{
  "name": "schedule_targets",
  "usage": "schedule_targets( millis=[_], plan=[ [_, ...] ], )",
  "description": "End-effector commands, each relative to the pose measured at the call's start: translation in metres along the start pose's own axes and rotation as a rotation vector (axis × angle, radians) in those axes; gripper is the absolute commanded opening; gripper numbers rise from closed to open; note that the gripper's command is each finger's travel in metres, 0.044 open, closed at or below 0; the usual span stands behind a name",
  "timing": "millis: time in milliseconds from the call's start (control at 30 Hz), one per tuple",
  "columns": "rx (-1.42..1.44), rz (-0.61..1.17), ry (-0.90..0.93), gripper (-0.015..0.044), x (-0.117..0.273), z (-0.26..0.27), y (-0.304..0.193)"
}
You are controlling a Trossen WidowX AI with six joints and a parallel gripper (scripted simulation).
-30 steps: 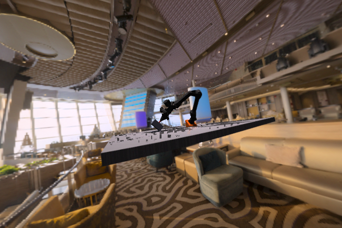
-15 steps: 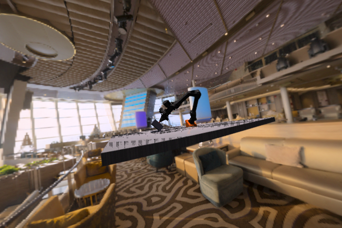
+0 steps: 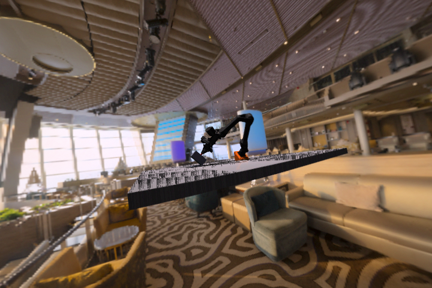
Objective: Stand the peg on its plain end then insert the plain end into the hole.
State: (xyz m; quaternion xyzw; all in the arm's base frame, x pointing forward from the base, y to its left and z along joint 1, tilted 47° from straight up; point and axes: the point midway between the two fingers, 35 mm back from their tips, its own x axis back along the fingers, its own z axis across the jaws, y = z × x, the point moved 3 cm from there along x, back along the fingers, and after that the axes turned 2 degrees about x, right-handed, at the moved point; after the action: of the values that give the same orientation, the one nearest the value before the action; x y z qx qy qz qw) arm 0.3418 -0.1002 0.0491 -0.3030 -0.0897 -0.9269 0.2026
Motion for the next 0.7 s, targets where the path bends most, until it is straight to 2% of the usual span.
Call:
schedule_targets(
  millis=[0,500,667],
  plan=[
    [0.0,0.0,0.0,0.0053,0.0,0.0,0.0],
    [0.0,0.0,-0.001,0.044,0.004,0.0,0.001],
    [0.0,0.0,-0.003,0.044,0.011,0.0,0.002]
  ],
)
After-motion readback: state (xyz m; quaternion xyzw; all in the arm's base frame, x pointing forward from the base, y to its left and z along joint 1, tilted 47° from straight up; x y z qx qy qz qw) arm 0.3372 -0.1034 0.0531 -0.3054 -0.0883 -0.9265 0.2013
